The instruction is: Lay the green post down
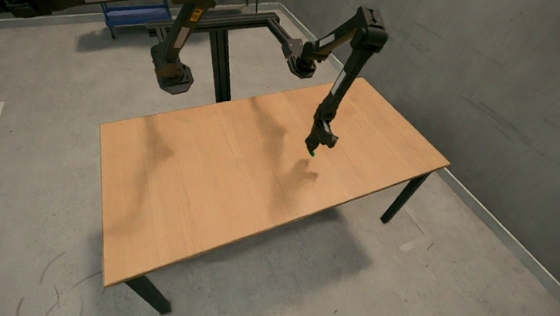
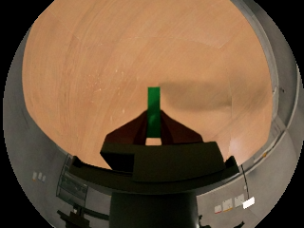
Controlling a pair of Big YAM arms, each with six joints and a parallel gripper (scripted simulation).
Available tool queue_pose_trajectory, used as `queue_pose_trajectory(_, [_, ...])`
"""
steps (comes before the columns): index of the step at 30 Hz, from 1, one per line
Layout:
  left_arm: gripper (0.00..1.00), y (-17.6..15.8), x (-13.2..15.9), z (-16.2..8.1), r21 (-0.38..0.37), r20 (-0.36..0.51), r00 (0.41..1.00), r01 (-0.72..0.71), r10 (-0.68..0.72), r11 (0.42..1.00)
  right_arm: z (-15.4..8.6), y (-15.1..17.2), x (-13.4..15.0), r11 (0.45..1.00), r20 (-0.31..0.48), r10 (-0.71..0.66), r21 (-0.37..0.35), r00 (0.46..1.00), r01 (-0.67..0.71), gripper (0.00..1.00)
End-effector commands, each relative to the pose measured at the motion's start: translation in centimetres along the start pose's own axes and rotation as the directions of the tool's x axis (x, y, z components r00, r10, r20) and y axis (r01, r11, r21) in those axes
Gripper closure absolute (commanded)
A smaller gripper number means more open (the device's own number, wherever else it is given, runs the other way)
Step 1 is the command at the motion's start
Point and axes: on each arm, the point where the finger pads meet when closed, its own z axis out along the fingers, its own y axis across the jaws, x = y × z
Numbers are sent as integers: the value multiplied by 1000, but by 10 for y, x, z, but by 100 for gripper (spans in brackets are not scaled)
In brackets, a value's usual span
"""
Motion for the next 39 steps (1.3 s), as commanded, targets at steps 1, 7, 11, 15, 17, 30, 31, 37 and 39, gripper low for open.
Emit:
queue_pose_trajectory(1, [87,-3,10,1,12,37,999,10,-10,1000,-4,-4,-39,1000,58,-15,5,998,15,0])
queue_pose_trajectory(7, [87,-8,-10,-4,32,85,996,36,-39,999,-4,-4,-39,1000,58,-15,5,998,15,0])
queue_pose_trajectory(11, [87,-6,-5,-4,27,79,996,28,-30,999,-4,-4,-39,1000,58,-15,5,998,15,0])
queue_pose_trajectory(15, [87,-2,11,2,11,110,994,7,-8,1000,-4,-4,-39,1000,58,-15,5,998,15,0])
queue_pose_trajectory(17, [87,-2,11,2,11,110,994,7,-8,1000,-4,-4,-39,1000,58,-15,5,998,15,0])
queue_pose_trajectory(30, [87,-9,-10,-7,42,346,937,40,-52,998,-4,-4,-39,1000,58,-15,5,998,15,0])
queue_pose_trajectory(31, [87,-9,-10,-7,43,346,937,39,-51,998,-4,-4,-39,1000,58,-15,5,998,15,0])
queue_pose_trajectory(37, [87,-8,0,-4,32,336,941,21,-30,999,-4,-4,-39,1000,58,-15,5,998,15,0])
queue_pose_trajectory(39, [87,-1,14,0,10,338,941,-2,-1,1000,-4,-4,-39,1000,58,-15,5,998,15,0])
